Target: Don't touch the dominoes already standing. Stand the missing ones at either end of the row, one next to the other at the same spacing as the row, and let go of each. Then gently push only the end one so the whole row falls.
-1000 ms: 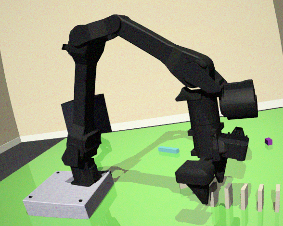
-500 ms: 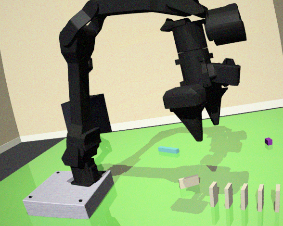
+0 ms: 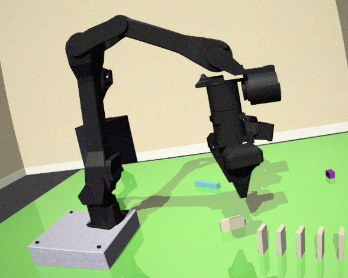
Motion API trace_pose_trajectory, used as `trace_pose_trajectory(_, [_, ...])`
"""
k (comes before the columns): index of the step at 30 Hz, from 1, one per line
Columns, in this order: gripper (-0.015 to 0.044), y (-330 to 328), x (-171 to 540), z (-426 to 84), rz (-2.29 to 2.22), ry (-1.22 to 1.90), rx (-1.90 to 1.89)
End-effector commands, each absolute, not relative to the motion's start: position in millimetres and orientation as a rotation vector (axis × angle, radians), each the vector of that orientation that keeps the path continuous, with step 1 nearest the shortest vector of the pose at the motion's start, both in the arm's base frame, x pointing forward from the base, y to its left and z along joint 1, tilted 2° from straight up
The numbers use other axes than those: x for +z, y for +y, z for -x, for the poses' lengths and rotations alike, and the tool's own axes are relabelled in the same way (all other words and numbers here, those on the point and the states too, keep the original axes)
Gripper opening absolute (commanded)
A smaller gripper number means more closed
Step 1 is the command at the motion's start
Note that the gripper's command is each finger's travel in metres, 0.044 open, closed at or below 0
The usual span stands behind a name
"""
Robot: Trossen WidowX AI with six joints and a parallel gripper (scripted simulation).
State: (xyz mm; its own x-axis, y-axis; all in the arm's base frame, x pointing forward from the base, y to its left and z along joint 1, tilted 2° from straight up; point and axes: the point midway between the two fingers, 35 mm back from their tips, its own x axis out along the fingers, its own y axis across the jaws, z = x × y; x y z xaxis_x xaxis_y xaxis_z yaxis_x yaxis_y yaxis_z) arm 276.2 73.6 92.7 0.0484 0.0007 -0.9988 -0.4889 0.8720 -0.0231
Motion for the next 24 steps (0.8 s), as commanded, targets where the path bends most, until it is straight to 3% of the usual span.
trace_pose_trajectory(1, [0.0440,73,92,-276,0.424,1.468,0.396])
trace_pose_trajectory(9, [0.0440,75,30,-277,0.424,1.469,0.397])
trace_pose_trajectory(24, [0.0440,75,13,-279,0.424,1.469,0.396])
